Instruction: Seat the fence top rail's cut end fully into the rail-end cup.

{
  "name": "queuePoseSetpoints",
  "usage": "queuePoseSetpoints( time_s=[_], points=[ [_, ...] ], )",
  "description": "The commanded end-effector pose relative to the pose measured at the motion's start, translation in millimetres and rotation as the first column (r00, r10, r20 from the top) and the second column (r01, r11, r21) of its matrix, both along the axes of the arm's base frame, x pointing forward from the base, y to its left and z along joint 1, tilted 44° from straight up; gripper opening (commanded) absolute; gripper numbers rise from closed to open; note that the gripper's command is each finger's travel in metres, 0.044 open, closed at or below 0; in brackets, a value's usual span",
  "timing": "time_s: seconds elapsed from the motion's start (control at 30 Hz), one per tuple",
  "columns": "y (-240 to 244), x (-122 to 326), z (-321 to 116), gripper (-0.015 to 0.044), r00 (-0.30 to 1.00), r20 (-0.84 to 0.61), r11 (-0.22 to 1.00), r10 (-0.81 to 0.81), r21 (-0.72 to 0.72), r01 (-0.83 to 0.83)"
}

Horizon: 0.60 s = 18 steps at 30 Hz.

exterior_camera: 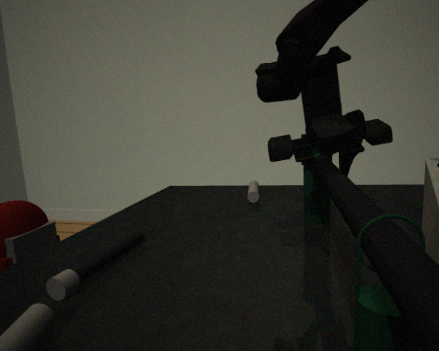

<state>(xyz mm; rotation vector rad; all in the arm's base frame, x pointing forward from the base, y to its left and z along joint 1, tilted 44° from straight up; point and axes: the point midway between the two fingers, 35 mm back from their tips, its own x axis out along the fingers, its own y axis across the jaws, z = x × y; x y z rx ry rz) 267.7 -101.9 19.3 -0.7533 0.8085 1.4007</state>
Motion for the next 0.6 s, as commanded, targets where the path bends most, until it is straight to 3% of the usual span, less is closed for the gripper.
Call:
queuePoseSetpoints(
  time_s=[0.0, 0.33, 0.57],
  points=[
    [0, 0, 0, 0.0184, 1.0, 0.0, 1.0, -0.001, 0.0, 0.001],
    [2, -1, 37, 0.044, 1.0, -0.001, 1.0, 0.0, 0.001, 0.0],
    [4, -4, 56, 0.044, 1.0, -0.001, 1.0, 0.0, 0.001, 0.0]
  ],
)
